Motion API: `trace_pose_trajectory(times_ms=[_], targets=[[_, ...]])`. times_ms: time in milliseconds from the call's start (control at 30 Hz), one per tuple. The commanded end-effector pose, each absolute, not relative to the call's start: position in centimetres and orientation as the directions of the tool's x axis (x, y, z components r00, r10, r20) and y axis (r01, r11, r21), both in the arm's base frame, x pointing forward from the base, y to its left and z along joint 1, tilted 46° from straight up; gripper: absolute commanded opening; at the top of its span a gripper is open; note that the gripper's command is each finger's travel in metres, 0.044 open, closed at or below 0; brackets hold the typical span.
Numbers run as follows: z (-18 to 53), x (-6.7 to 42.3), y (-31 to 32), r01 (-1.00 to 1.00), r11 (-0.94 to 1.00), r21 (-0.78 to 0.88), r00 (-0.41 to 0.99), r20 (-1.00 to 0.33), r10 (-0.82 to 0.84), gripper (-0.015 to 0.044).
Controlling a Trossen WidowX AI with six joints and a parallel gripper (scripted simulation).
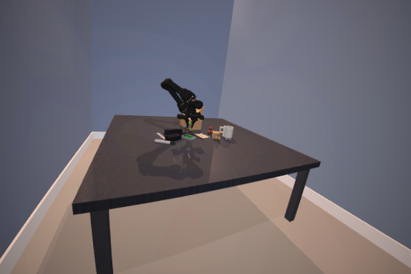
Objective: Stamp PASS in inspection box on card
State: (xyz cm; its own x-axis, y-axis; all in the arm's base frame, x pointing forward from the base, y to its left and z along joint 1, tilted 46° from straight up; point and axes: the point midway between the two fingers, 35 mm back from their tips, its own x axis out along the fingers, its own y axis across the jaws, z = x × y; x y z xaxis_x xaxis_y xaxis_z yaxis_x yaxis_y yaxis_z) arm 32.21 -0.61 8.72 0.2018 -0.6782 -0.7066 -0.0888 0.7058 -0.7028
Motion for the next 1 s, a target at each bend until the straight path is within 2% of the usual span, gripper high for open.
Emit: trace_pose_trajectory(times_ms=[0,967], targets=[[8.5,32.2,-0.9,-0.095,0.701,-0.706,0.2,-0.704,-0.682,0.0],[7.2,32.5,-2.2,-0.092,0.702,-0.706,0.2,-0.704,-0.682,0.0]])
